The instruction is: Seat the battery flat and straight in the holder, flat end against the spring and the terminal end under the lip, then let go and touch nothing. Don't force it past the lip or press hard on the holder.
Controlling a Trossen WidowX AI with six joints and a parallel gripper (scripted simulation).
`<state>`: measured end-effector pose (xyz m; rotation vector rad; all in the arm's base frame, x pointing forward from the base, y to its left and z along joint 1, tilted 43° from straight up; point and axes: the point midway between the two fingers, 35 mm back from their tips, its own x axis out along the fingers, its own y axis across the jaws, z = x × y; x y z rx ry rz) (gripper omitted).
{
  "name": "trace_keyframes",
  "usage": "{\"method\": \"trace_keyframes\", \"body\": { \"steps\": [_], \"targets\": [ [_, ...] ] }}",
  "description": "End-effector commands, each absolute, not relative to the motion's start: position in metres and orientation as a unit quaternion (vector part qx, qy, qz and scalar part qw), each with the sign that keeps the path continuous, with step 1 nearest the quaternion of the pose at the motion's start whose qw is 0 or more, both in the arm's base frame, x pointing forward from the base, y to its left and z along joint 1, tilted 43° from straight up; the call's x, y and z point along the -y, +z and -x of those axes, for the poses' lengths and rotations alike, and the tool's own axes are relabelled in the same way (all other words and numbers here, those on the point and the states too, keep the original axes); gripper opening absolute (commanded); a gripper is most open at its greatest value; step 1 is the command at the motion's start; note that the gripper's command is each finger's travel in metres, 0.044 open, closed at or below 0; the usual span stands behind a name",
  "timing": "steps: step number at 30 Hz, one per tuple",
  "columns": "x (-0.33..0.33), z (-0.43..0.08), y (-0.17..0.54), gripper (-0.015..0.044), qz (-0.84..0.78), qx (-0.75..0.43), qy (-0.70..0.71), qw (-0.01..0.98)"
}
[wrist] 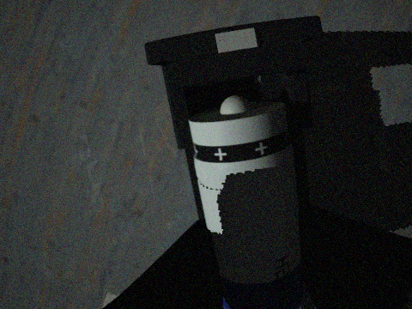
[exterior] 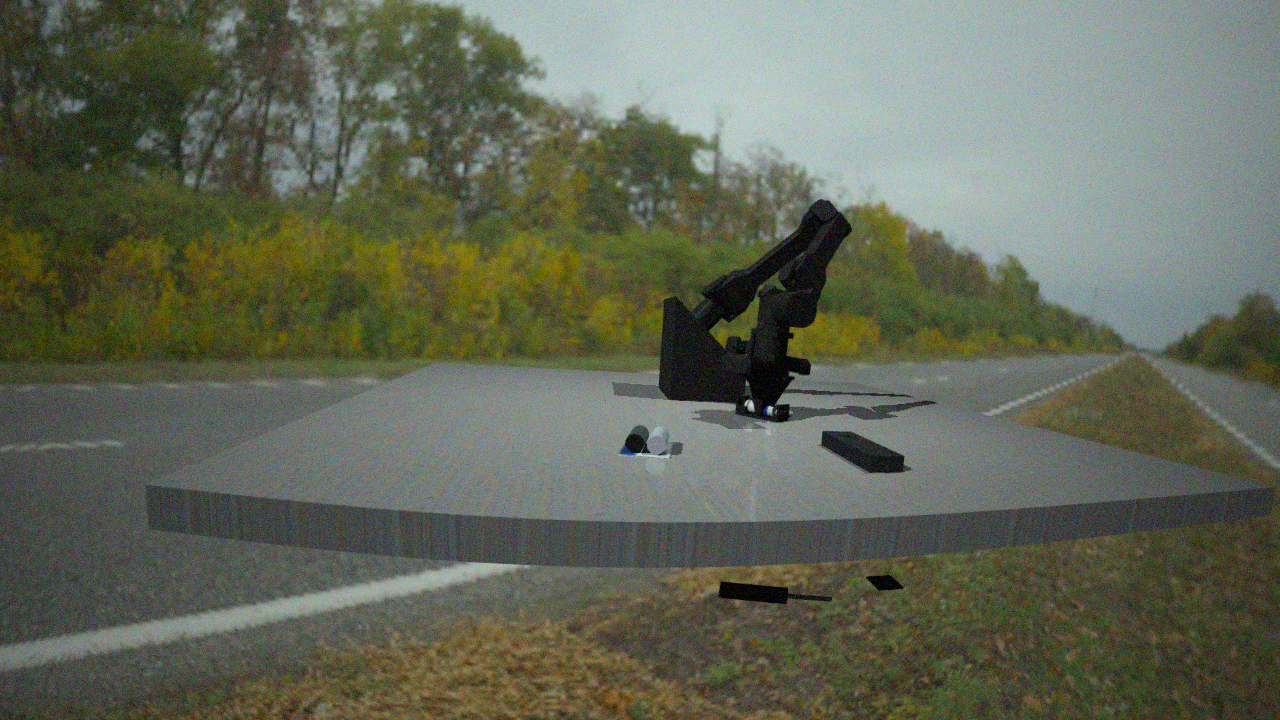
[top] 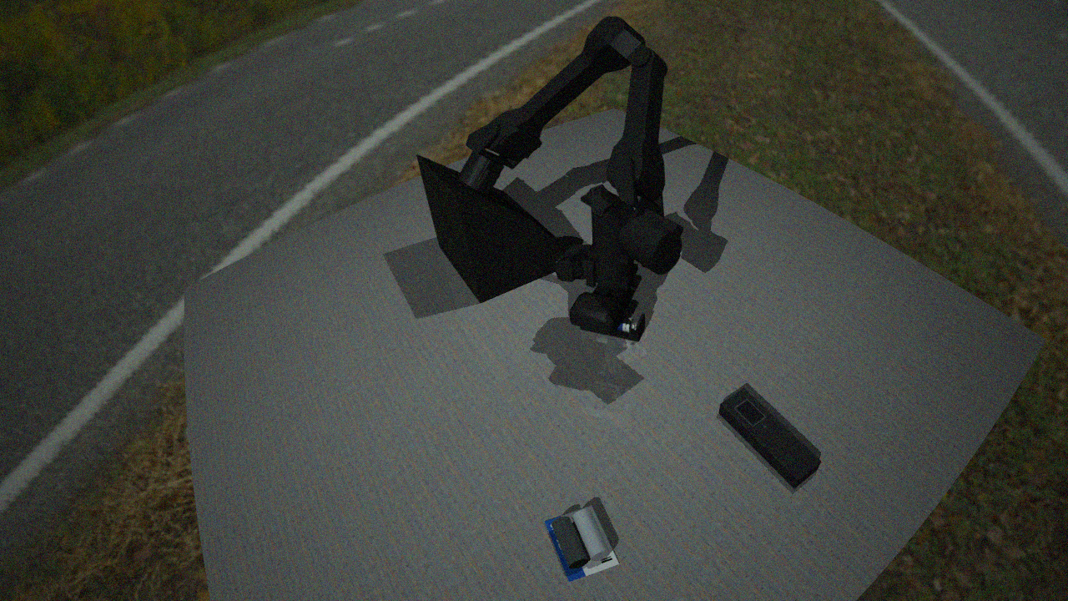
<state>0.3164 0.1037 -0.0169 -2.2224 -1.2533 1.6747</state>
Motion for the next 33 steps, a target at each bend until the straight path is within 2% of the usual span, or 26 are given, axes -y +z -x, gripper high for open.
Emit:
{"method": "trace_keyframes", "body": {
  "steps": [1,29,33],
  "targets": [
    [-0.1039,-0.315,-0.0167,0.0072,0.73,0.413,0.544,0.047],
    [-0.1009,-0.3054,-0.022,0.0072,0.735,0.409,0.539,0.049],
    [-0.1009,-0.3054,-0.022,0.0174,0.735,0.409,0.539,0.049]
  ]
}}
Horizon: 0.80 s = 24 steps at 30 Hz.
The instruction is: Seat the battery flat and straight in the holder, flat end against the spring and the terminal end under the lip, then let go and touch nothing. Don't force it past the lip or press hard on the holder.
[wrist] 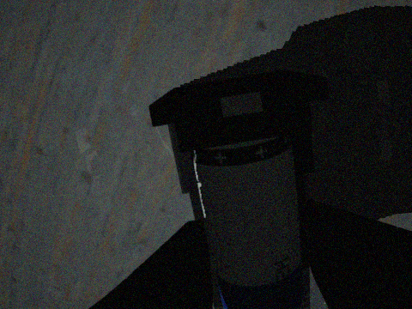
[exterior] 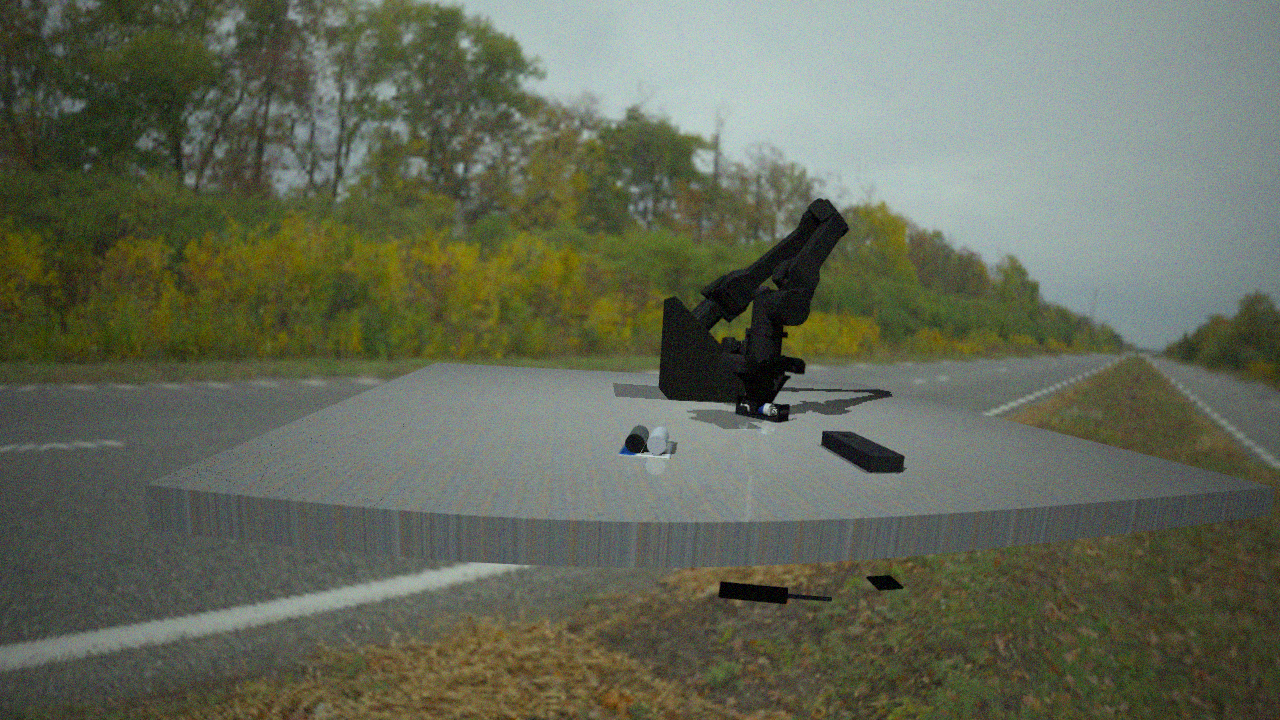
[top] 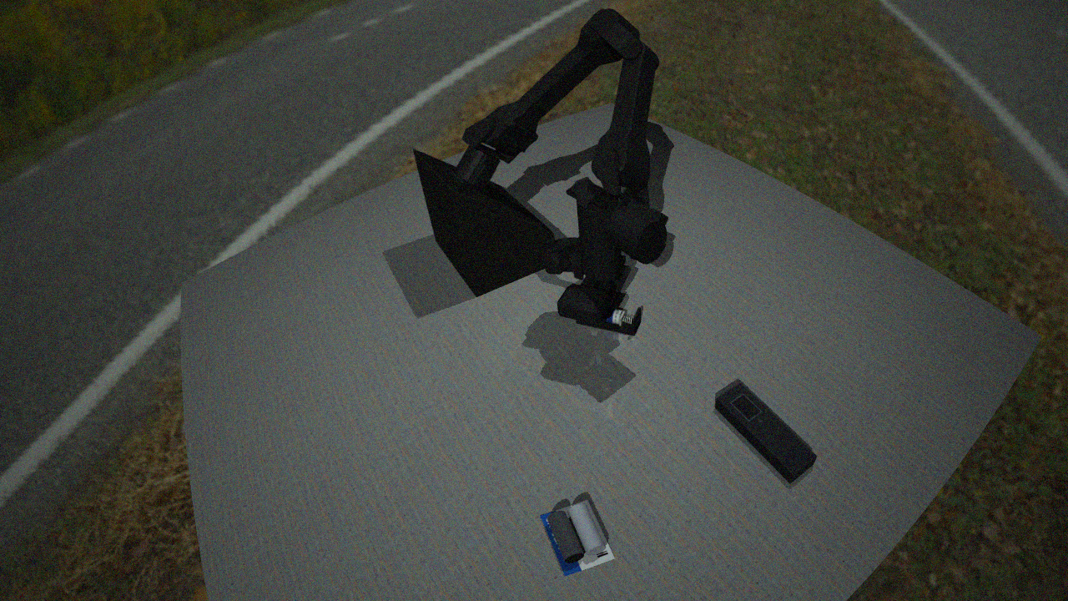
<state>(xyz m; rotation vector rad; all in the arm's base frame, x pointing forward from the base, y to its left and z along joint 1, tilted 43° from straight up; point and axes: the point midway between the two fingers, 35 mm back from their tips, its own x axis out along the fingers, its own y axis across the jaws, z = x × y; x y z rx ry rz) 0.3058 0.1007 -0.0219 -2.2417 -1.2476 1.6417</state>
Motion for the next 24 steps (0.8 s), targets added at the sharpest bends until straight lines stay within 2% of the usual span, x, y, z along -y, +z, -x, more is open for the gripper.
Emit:
{"method": "trace_keyframes", "body": {
  "steps": [1,12,22,24],
  "targets": [
    [-0.101,-0.305,-0.022,0.0174,0.735,0.409,0.539,0.049],
    [-0.09,-0.305,-0.011,0.0174,0.735,0.409,0.539,0.048],
    [-0.043,-0.299,0.038,0.0436,0.735,0.408,0.539,0.046],
    [-0.038,-0.299,0.04,0.044,0.735,0.408,0.539,0.046]
  ]
}}
